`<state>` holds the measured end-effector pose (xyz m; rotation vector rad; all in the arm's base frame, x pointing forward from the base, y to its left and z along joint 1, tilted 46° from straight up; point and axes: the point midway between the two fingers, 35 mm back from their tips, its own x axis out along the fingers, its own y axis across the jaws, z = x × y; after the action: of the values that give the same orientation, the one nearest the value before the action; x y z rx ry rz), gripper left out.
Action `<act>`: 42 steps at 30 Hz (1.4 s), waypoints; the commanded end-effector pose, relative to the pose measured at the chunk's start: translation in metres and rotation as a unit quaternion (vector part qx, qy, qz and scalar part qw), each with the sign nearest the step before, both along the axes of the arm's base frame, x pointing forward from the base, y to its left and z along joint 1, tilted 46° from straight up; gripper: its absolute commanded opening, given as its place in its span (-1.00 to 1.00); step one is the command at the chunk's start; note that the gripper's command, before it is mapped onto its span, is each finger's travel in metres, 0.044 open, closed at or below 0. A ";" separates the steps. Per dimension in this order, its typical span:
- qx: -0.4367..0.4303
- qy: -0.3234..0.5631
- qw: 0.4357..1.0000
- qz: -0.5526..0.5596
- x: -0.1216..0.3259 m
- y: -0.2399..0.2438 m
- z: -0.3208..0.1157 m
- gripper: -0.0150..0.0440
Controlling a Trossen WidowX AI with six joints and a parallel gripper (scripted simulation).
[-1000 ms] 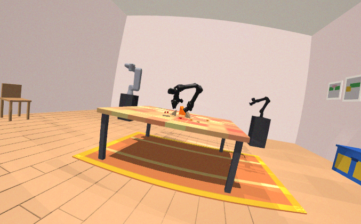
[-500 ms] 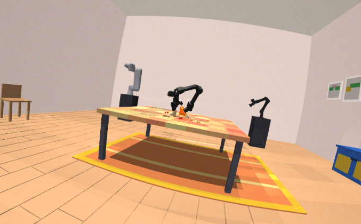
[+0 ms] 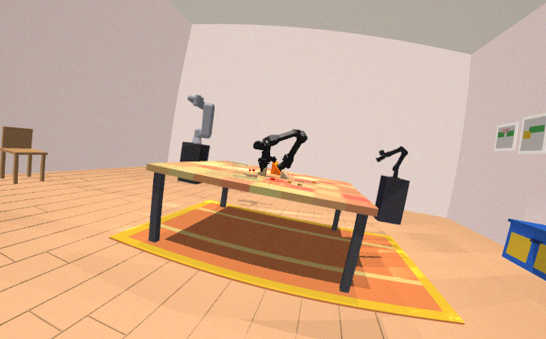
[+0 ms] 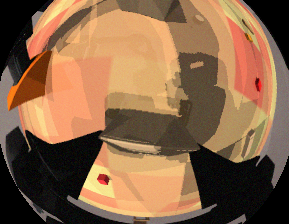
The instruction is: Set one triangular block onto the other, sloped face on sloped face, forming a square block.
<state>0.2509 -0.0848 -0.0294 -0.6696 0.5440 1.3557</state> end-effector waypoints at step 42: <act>0.007 0.010 1.000 -0.008 -0.005 -0.007 0.010 -0.49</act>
<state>0.2461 -0.0921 -0.0189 -0.6525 0.5430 1.3559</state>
